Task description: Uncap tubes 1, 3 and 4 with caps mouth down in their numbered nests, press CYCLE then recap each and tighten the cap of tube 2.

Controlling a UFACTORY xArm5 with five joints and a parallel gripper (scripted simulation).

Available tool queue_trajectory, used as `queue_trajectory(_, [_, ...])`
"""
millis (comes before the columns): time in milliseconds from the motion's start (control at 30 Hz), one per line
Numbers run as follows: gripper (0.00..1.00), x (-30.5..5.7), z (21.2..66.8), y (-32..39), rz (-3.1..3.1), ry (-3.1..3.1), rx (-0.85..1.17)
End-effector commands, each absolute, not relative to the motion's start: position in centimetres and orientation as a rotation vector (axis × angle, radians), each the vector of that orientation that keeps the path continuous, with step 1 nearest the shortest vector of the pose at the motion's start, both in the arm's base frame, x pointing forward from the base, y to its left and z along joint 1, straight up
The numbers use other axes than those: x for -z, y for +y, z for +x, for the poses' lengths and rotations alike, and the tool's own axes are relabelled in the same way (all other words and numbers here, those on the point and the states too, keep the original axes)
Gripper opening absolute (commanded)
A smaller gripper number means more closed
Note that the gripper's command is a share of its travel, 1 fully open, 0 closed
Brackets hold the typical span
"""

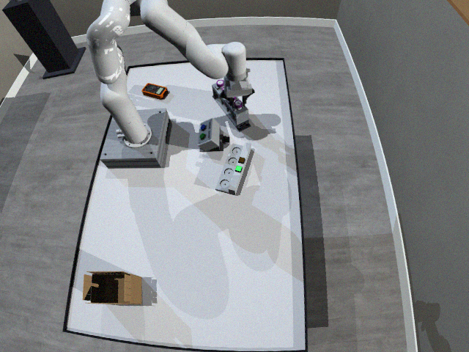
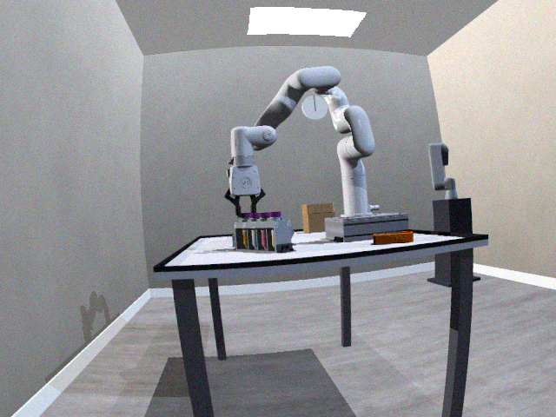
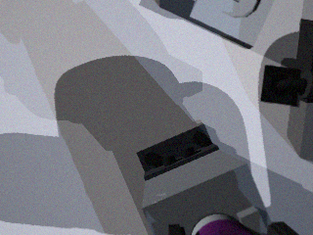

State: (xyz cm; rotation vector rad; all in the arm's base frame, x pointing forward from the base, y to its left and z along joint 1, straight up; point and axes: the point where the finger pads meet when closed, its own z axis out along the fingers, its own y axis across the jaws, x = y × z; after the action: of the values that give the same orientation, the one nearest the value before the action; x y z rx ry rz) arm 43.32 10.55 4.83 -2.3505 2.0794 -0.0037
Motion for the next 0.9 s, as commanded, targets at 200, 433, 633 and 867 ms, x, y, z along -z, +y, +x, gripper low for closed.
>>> queue_trajectory(200, [0.46, -5.09, 43.45, 10.58, -2.608, 1.735, 0.003])
queue_trajectory(433, [0.46, -5.09, 43.45, 10.58, -2.825, 1.354, 0.005])
queue_trajectory(633, [0.46, -5.09, 43.46, 10.58, -2.96, 1.028, 0.007])
queue_trajectory(867, [0.46, -5.09, 43.47, 10.57, -2.96, 1.028, 0.007])
